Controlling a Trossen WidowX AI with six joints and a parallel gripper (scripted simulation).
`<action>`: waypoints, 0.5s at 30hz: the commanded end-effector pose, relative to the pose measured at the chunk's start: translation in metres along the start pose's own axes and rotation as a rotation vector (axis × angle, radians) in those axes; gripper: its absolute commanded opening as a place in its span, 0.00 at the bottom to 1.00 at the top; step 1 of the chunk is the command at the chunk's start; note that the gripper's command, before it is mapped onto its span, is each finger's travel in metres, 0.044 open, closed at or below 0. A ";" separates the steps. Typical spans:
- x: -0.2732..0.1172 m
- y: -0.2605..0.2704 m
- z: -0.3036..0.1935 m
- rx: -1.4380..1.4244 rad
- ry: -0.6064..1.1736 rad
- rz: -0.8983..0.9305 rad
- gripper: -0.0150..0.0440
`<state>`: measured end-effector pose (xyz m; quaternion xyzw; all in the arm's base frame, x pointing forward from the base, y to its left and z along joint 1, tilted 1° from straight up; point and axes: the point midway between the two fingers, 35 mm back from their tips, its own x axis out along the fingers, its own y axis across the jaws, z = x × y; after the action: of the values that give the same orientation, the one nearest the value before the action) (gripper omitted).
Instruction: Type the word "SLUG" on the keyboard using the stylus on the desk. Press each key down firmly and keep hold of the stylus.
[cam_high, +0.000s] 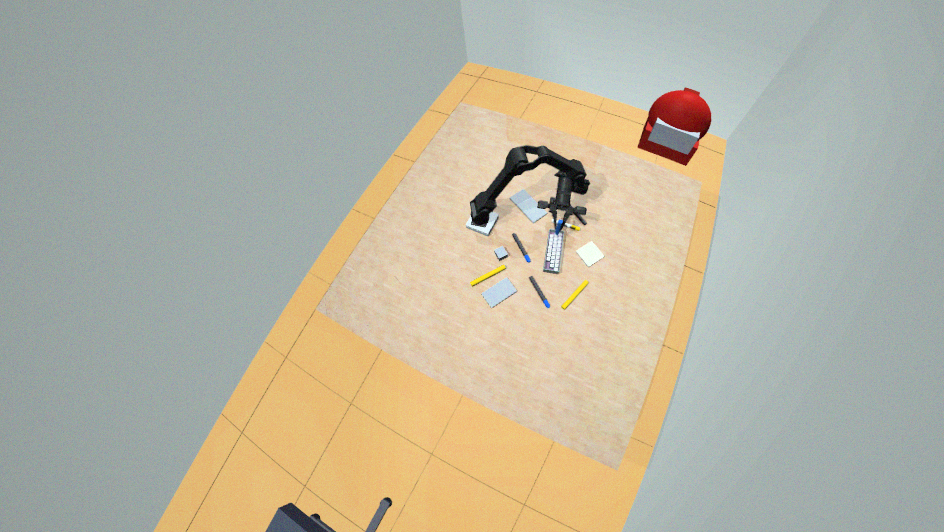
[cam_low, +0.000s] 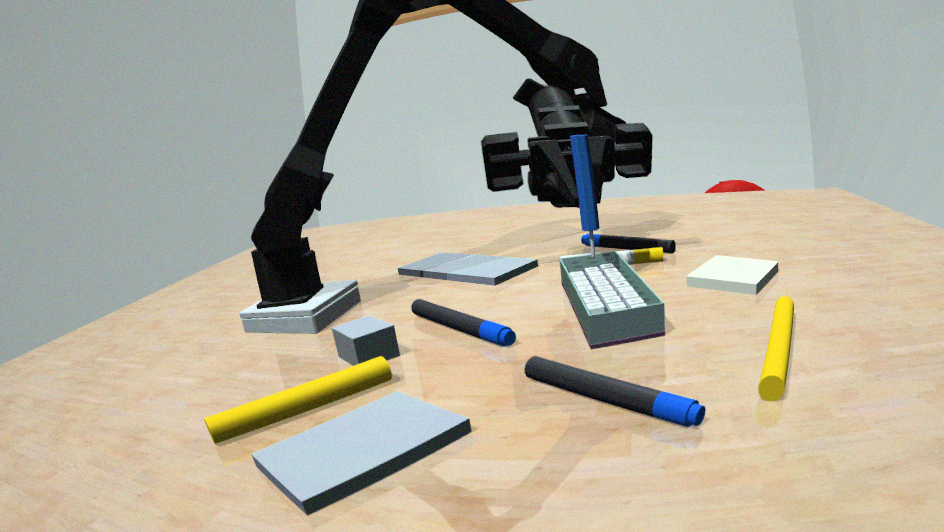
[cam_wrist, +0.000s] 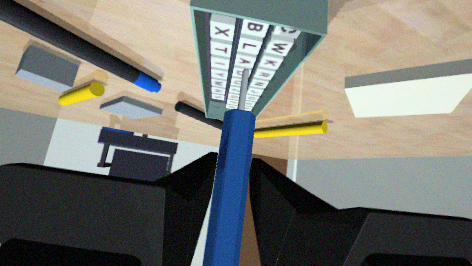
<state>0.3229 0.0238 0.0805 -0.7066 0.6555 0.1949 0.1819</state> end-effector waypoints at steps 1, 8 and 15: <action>0.000 0.001 0.001 0.004 -0.004 0.003 0.39; 0.002 0.001 0.005 0.004 -0.004 0.003 0.39; 0.004 0.001 0.008 0.004 -0.004 0.003 0.39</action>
<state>0.3227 0.0239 0.0742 -0.7066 0.6555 0.1948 0.1820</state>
